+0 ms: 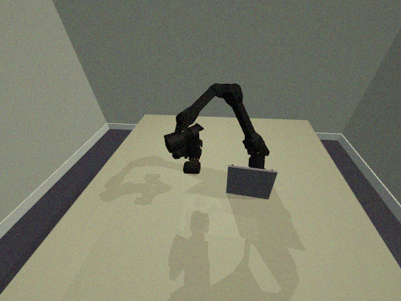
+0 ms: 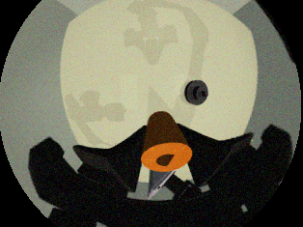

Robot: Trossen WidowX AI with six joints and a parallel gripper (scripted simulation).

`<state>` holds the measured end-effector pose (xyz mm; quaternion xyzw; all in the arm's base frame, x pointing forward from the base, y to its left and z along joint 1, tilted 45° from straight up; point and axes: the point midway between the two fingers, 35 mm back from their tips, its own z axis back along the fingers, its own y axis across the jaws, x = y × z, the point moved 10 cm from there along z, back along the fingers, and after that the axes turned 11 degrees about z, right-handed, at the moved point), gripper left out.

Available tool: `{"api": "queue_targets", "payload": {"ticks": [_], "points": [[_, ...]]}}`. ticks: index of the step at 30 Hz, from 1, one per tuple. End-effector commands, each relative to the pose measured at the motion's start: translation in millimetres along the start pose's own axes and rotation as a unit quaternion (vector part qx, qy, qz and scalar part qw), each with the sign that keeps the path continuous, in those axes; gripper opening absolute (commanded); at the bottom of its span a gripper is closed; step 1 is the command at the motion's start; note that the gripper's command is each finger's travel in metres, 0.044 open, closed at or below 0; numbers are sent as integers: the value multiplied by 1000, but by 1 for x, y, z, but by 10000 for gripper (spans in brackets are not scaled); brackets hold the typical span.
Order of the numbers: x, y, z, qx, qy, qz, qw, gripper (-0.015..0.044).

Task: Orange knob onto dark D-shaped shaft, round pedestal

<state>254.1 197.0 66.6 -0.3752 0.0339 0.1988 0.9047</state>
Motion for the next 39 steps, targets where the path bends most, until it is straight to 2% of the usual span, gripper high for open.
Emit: {"api": "queue_targets", "payload": {"ticks": [1,39], "points": [[2,-11,-3,4,-1,-3,1000,0],[10,-121,-40,-2,-4,0,1000,0]]}}
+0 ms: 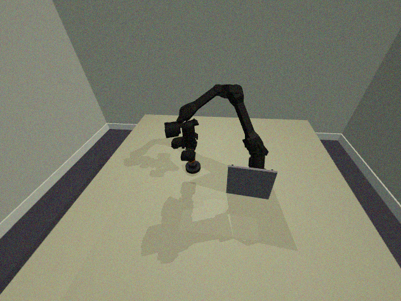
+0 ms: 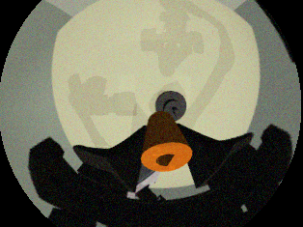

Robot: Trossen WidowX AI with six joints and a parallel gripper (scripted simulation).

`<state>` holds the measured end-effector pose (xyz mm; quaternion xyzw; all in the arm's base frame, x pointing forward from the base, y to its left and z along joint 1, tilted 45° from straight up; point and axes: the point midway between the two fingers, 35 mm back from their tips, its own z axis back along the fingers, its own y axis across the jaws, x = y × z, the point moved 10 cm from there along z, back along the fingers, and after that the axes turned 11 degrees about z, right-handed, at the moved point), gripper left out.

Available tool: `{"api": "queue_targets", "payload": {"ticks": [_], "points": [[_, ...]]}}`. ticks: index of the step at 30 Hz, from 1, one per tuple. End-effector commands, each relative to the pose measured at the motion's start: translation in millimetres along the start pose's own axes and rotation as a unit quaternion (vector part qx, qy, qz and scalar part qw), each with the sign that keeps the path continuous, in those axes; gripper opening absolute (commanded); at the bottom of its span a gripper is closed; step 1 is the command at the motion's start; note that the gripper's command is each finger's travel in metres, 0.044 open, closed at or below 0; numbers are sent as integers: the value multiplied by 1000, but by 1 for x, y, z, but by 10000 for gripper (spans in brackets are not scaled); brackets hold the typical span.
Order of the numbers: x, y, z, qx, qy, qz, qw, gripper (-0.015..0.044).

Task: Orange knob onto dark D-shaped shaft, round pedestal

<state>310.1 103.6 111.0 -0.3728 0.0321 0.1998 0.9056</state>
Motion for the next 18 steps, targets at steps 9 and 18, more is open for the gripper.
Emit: {"api": "queue_targets", "payload": {"ticks": [9,18], "points": [[-5,-32,-11,-10,2,0,1000,0],[-5,-32,-33,-10,2,0,1000,0]]}}
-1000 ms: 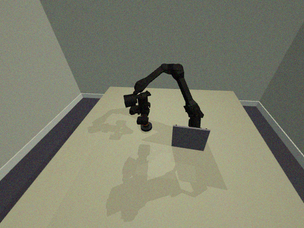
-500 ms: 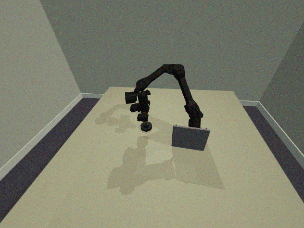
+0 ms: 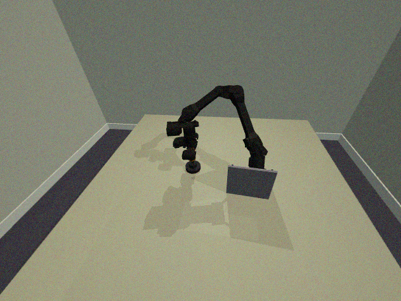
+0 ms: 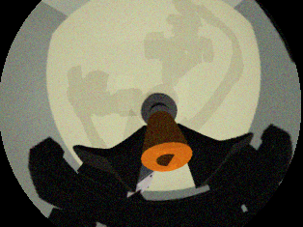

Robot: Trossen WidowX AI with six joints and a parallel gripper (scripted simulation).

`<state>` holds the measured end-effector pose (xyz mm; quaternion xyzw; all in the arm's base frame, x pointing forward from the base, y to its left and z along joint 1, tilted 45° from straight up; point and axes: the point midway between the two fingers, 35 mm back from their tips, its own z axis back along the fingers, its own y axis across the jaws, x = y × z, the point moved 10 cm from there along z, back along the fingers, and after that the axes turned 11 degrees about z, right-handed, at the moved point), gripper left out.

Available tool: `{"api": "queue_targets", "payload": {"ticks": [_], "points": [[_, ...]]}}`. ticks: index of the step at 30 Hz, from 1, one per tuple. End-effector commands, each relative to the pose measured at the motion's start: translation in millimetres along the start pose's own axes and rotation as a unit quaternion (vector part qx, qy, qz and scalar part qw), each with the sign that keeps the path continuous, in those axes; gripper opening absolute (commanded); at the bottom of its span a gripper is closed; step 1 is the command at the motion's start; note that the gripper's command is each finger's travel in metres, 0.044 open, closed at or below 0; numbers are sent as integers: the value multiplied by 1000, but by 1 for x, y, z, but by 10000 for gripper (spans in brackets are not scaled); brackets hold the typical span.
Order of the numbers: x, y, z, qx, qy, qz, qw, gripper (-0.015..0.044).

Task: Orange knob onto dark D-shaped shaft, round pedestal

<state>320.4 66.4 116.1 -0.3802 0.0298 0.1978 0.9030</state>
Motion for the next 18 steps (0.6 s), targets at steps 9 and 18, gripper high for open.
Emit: {"api": "queue_targets", "payload": {"ticks": [9,18], "points": [[0,-1,-10,-3,2,0,1000,0],[-1,-2,-13,-3,2,0,1000,0]]}}
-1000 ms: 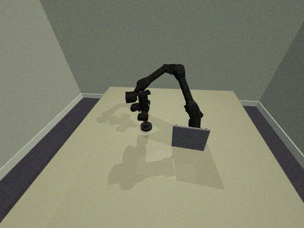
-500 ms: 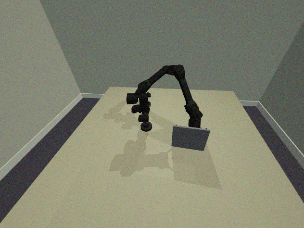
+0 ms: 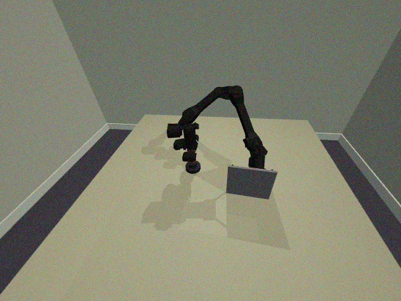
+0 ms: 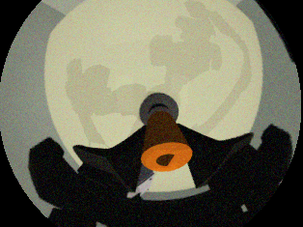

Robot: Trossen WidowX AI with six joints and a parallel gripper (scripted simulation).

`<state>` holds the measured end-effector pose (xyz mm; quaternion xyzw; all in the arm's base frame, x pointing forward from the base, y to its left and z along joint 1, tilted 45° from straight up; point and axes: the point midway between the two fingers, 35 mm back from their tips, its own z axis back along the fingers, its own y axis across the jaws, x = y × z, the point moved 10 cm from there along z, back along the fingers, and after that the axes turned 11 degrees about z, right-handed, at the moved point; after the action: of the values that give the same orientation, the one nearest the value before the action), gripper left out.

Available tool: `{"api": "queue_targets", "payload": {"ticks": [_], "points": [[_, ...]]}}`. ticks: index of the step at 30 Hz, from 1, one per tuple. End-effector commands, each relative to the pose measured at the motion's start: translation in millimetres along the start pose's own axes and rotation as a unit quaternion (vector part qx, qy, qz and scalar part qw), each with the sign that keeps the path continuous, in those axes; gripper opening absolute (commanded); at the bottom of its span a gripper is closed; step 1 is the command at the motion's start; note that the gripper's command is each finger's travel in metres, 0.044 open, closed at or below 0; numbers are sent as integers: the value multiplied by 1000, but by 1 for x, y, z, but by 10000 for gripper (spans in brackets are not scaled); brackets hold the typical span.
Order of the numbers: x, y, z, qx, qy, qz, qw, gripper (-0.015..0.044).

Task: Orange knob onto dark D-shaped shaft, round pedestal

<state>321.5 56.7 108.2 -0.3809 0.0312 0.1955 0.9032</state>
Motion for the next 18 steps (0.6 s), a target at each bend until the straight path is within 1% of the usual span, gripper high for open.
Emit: {"api": "queue_targets", "payload": {"ticks": [1,18], "points": [[0,0,-1,-2,-1,1,1000,0],[0,0,3,-2,-1,14,1000,0]]}}
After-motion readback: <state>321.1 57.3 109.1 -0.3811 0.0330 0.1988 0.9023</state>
